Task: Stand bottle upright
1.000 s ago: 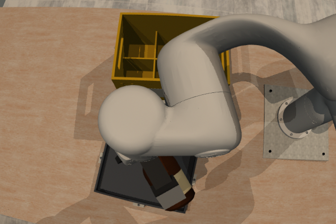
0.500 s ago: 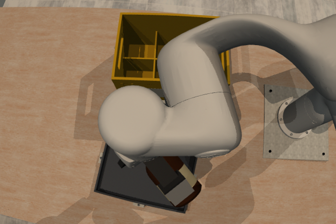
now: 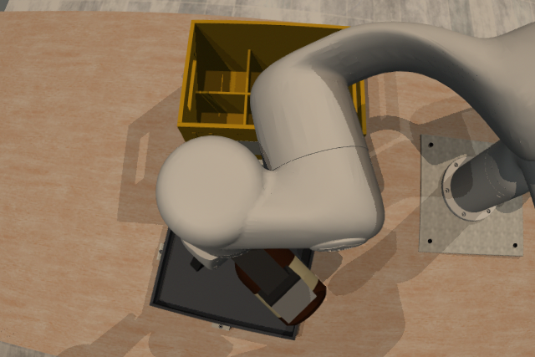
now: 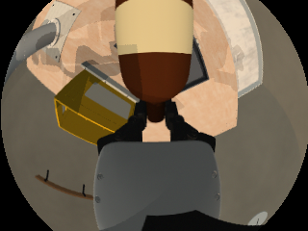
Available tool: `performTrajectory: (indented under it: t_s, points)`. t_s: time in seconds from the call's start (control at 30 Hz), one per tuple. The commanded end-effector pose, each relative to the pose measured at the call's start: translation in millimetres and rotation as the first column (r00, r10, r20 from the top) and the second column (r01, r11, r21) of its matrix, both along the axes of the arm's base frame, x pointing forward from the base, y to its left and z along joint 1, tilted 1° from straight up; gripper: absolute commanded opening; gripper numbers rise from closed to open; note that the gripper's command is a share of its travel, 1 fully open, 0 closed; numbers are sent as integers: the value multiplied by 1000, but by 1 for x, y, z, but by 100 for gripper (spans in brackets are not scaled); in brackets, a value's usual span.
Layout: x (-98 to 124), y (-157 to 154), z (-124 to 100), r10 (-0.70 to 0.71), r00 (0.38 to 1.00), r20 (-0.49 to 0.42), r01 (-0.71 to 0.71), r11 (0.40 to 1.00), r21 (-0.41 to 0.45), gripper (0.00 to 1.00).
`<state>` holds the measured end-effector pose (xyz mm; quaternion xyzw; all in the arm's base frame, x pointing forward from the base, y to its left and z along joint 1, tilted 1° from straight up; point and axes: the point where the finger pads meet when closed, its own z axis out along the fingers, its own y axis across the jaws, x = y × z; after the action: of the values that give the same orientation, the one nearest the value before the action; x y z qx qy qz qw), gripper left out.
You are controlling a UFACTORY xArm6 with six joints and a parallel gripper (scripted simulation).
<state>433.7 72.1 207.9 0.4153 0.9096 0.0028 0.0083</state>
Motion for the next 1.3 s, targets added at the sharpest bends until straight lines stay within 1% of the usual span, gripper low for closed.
performTrajectory:
  t_s: [0.0, 0.53, 0.9, 1.27]
  points:
    - [1, 0, 2, 0, 1000, 5, 0, 1000, 1, 0]
    - [1, 0, 2, 0, 1000, 10, 0, 1000, -8, 0]
    - [0, 0, 2, -2, 999, 38, 4, 999, -45, 0]
    - [0, 0, 2, 1, 996, 88, 8, 995, -102, 0]
